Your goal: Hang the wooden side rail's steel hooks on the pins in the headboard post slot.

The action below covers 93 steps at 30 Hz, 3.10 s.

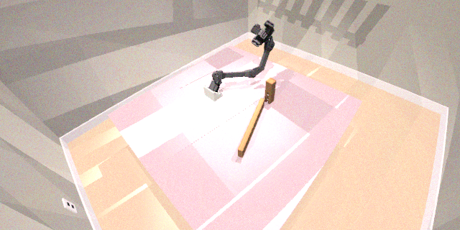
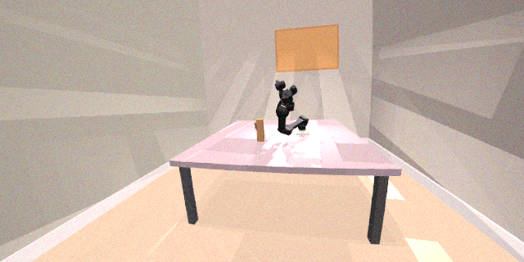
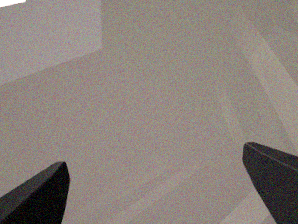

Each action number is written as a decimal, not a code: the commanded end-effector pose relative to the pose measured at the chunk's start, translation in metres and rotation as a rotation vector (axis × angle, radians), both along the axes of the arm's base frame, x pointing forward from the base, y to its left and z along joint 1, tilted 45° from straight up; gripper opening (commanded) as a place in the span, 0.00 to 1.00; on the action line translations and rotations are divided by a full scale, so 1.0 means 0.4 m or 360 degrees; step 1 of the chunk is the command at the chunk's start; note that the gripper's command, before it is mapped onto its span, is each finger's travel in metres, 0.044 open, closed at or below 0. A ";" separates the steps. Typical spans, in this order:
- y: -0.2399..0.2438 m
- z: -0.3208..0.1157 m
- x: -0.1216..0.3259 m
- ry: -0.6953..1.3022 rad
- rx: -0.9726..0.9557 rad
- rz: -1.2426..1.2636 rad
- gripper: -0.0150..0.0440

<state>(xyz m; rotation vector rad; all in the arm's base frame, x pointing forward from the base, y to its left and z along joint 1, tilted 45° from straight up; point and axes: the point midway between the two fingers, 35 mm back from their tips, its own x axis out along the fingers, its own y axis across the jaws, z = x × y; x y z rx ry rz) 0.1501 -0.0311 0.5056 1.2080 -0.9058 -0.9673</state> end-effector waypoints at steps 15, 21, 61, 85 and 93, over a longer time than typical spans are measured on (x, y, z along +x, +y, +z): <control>-0.116 -0.060 -0.104 -0.0540 0.0533 0.0526 1.00; -0.173 -0.111 -0.092 -0.0702 0.0833 0.0764 1.00; 0.079 -0.754 0.269 -0.0386 0.3625 0.1091 1.00; 0.109 -0.780 0.266 -0.0315 0.3714 0.1035 1.00; 0.096 -0.762 0.295 -0.0119 0.3613 0.1148 1.00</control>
